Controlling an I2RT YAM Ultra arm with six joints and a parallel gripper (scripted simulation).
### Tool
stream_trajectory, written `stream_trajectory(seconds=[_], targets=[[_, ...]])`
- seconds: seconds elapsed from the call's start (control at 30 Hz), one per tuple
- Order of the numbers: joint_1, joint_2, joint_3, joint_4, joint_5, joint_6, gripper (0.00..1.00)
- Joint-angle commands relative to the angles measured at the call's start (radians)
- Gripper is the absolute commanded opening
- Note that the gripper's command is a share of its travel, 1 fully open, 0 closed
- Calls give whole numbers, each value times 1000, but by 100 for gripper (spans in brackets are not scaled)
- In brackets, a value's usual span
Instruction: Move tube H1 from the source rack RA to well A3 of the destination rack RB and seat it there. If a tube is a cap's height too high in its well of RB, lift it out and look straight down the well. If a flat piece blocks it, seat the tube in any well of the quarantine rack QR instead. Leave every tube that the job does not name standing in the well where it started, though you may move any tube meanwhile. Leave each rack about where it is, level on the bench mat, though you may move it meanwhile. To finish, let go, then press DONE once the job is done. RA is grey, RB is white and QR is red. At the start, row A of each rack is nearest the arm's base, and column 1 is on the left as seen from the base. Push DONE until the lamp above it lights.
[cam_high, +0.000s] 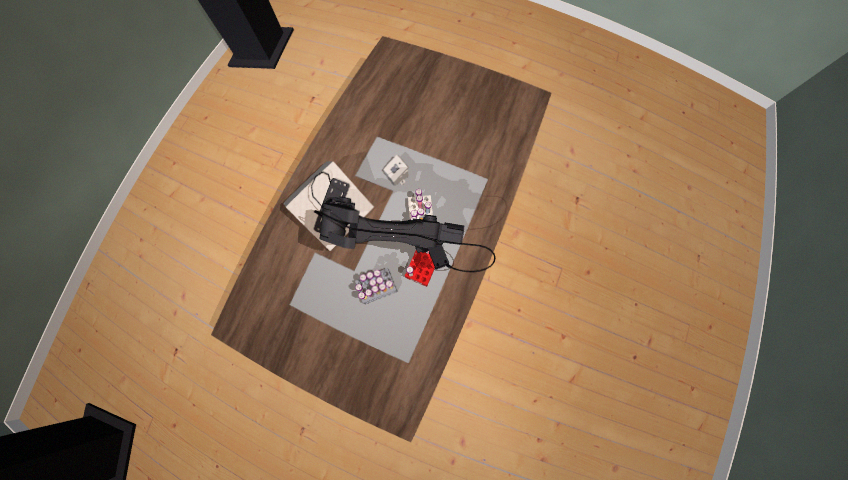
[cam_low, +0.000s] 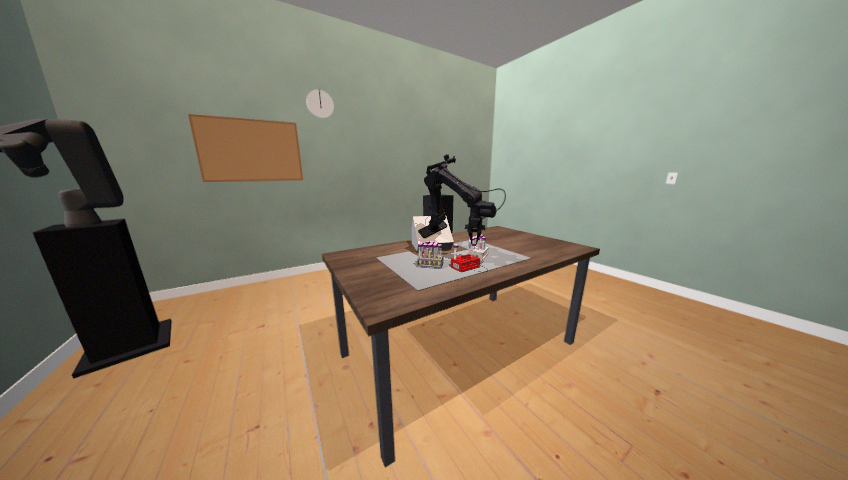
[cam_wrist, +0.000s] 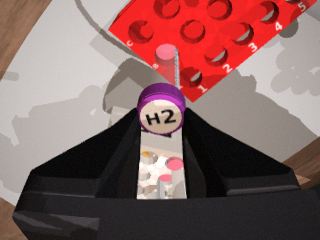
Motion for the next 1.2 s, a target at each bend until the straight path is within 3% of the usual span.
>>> stream_trajectory(seconds=[0.0, 1.17], targets=[[1, -4, 3, 9, 1, -6, 0], [52, -49, 108, -131, 30, 40, 0]])
